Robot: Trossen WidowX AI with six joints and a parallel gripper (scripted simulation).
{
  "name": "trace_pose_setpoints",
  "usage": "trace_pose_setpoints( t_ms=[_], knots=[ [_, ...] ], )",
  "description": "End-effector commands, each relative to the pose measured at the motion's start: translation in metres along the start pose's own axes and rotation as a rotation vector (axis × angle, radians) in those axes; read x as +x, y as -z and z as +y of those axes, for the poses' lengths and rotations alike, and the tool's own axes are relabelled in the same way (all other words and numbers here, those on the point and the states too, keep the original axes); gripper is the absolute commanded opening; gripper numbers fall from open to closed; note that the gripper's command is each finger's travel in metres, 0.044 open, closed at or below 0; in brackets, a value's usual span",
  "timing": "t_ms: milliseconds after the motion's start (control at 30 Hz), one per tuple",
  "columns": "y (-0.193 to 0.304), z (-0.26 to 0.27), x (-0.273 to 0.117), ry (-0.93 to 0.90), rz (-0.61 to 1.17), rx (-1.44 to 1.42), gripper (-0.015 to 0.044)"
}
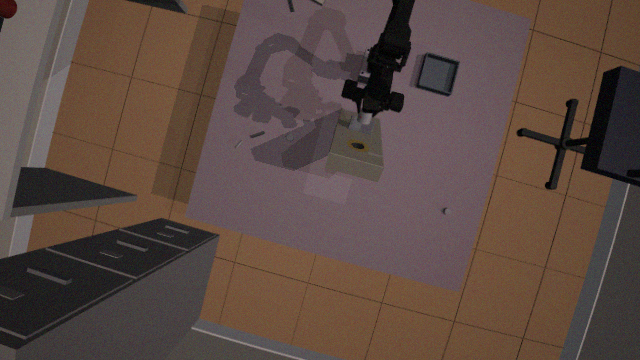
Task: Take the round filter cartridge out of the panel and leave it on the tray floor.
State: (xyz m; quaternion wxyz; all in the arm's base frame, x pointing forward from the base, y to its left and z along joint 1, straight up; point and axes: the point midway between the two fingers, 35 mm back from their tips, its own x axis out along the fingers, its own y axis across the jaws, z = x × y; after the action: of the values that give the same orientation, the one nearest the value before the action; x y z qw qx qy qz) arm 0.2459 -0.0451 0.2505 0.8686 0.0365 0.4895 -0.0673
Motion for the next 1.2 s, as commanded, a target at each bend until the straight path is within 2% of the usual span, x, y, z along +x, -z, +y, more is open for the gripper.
trace_pose_setpoints(
  t_ms=[0,833,900,1167],
  knots=[
    [-0.001,0.007,-0.004,-0.001,0.002,0.000,0.0000],
    [0.000,0.087,0.008,-0.008,-0.001,0.004,0.0000],
    [0.002,0.080,0.008,-0.016,0.013,-0.016,0.0000],
    [0.015,0.118,0.004,-0.120,0.015,-0.193,0.0000]
  ],
)
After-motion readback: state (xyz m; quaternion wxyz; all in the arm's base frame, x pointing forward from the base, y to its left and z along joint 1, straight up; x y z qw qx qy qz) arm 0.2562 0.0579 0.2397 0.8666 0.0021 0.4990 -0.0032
